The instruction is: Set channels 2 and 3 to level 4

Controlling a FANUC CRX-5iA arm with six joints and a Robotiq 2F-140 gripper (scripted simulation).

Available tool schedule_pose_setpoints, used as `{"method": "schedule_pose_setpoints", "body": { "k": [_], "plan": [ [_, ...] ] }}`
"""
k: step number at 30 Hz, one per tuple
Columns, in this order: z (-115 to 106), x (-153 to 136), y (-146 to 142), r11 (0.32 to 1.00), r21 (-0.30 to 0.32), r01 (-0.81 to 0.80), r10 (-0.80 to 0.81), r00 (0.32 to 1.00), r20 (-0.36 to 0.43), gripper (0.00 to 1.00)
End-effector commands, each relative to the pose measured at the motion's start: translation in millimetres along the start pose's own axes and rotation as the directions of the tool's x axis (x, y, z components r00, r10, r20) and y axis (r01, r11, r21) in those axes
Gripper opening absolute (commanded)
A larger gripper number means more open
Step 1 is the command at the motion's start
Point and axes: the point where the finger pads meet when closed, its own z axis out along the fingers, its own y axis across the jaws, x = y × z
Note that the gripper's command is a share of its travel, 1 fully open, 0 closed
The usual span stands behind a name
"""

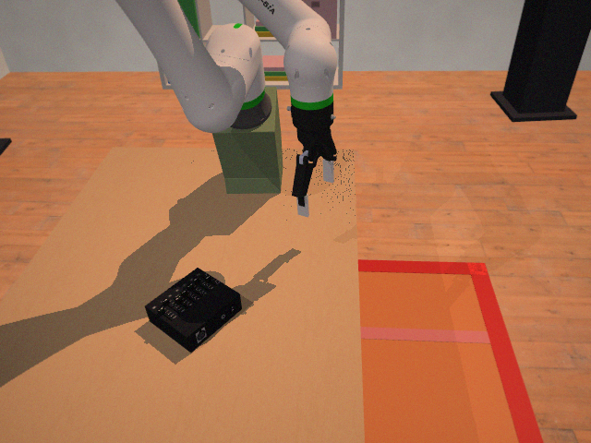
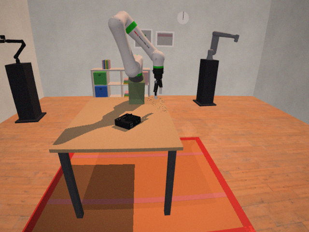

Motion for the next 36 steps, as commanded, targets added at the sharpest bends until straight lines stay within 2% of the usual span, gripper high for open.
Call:
{"method": "schedule_pose_setpoints", "body": {
  "k": [1,21,24,28,31,32,34,35,36],
  "plan": [
    [-0.1,0.2,0.0,1.000,0.000,0.000,0.000,1.000,0.000,1.00],
    [-0.5,0.4,4.5,1.000,0.001,-0.019,0.019,1.000,0.002,1.00],
    [-1.8,0.8,21.0,0.996,0.004,-0.089,0.089,0.996,0.010,1.00],
    [-5.3,-1.9,68.2,0.963,0.007,-0.269,0.269,0.963,0.026,1.00],
    [-6.5,-4.2,84.5,0.945,0.007,-0.326,0.325,0.945,0.029,1.00],
    [-7.9,-7.6,102.4,0.923,0.007,-0.385,0.385,0.923,0.031,1.00],
    [-7.9,-7.6,102.4,0.923,0.007,-0.385,0.385,0.923,0.031,1.00],
    [-9.4,-12.1,121.6,0.895,0.005,-0.445,0.445,0.895,0.032,1.00],
    [-9.4,-12.1,121.6,0.895,0.005,-0.445,0.445,0.895,0.032,1.00]
  ]
}}
